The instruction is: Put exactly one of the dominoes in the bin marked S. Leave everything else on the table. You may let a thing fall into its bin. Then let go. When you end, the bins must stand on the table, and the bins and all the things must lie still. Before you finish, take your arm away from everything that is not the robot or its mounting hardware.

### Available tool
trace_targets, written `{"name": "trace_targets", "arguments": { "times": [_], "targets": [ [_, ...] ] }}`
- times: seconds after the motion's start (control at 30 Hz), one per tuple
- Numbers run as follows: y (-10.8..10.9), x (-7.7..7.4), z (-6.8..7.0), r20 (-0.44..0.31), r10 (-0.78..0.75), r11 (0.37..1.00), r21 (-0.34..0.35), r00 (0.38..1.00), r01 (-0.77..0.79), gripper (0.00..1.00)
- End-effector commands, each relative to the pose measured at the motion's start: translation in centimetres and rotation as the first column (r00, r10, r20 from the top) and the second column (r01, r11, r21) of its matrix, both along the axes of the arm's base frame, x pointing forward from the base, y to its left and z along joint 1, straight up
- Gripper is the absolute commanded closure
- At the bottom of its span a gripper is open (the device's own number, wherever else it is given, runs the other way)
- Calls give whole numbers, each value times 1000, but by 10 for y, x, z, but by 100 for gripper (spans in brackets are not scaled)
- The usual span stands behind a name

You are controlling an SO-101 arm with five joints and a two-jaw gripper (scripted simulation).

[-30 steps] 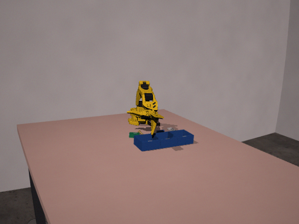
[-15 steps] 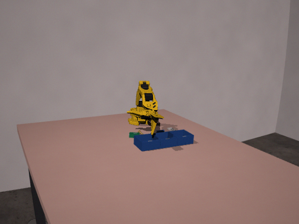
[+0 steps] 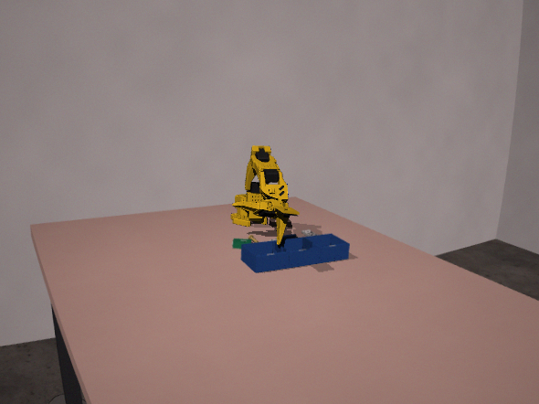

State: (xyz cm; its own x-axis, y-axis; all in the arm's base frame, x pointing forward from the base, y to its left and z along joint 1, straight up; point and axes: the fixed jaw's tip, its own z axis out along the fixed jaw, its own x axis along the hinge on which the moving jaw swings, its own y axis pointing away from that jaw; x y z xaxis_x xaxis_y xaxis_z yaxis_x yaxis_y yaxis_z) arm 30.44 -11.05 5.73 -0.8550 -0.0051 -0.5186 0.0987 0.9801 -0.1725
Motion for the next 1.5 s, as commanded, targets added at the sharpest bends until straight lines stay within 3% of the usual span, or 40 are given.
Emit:
{"name": "trace_targets", "arguments": {
  "times": [0.0,0.5,1.47],
  "targets": [
    [15,9,20,93,2,1000,5,996,-3,0],
    [64,11,20,135,-5,994,111,991,-10,0],
    [70,8,23,146,-4,992,122,989,-14,0]
  ]
}}
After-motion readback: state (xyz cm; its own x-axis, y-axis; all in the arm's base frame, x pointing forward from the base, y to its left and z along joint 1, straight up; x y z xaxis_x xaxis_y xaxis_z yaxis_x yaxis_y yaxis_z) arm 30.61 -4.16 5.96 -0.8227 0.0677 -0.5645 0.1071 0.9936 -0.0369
